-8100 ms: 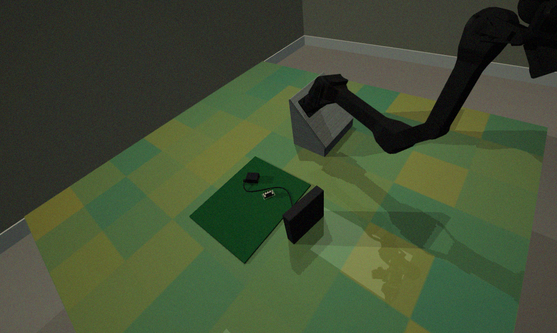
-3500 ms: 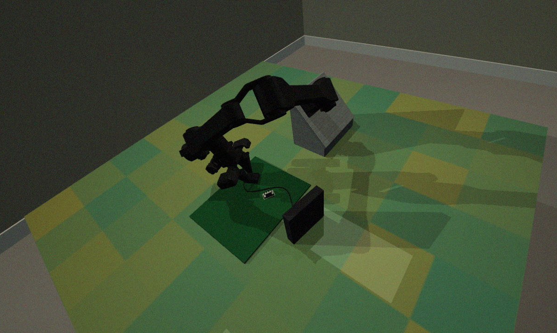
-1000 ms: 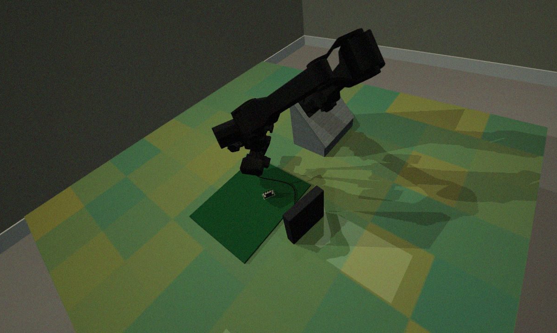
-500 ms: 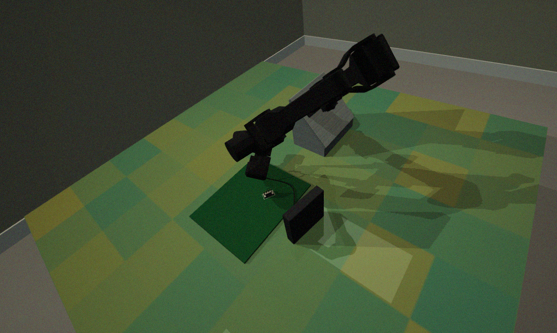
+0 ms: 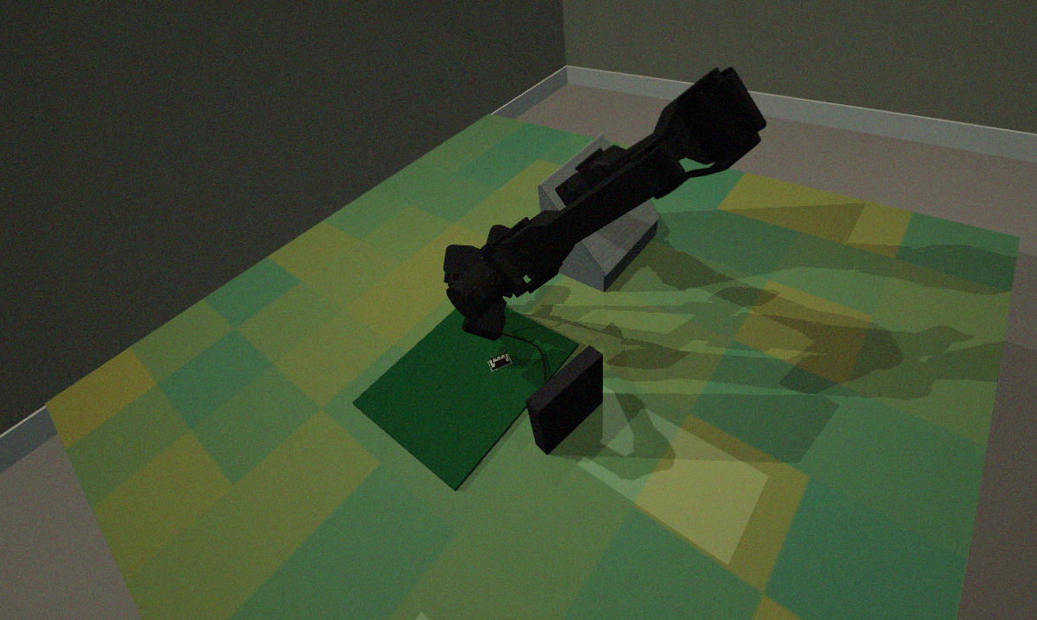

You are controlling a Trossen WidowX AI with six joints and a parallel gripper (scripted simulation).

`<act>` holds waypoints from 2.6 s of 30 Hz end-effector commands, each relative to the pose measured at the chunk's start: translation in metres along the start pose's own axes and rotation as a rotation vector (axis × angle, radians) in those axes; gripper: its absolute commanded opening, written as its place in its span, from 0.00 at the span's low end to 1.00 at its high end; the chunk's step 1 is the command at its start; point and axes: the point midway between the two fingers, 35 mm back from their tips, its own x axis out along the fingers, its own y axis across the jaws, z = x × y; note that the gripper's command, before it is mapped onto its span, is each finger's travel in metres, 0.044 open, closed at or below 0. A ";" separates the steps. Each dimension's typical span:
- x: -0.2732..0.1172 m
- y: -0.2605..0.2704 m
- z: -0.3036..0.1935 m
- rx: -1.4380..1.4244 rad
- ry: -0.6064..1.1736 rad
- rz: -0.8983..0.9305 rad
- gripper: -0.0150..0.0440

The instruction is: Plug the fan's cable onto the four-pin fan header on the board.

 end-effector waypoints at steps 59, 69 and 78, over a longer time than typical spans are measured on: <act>-0.034 0.014 -0.011 0.194 -0.667 0.316 0.25; -0.035 0.013 -0.010 0.194 -0.668 0.314 0.25; -0.037 0.012 -0.008 0.196 -0.671 0.312 0.25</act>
